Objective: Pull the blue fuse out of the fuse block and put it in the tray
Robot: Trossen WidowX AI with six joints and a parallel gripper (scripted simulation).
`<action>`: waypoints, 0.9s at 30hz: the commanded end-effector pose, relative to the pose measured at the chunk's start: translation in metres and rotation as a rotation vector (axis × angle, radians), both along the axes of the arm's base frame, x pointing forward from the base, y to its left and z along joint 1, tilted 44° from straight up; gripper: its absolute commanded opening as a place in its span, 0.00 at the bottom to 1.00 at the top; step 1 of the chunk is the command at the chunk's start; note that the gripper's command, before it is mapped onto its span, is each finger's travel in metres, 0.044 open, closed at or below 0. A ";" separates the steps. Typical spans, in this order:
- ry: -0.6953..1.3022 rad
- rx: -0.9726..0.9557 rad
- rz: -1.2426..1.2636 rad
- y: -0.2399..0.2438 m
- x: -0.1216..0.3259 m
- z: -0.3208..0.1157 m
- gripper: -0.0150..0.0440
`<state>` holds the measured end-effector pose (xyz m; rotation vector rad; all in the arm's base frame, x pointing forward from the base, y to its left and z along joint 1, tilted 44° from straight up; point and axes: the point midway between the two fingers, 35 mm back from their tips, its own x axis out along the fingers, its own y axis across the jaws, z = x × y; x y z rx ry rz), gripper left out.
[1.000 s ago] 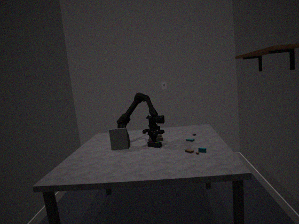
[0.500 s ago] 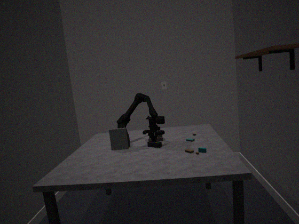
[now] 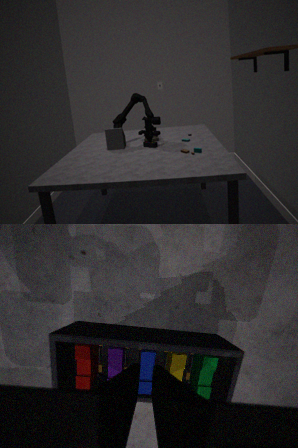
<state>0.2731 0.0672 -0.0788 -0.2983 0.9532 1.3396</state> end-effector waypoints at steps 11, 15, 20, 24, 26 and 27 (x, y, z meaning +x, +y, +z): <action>-0.001 0.000 0.000 -0.002 0.001 0.002 0.25; 0.000 0.000 0.000 -0.003 0.001 0.003 0.25; 0.000 0.000 0.000 -0.005 0.001 0.005 0.25; 0.000 0.000 -0.001 -0.006 0.001 0.006 0.25; 0.000 0.000 -0.001 -0.007 0.001 0.007 0.25; 0.000 0.000 -0.001 -0.007 0.001 0.007 0.25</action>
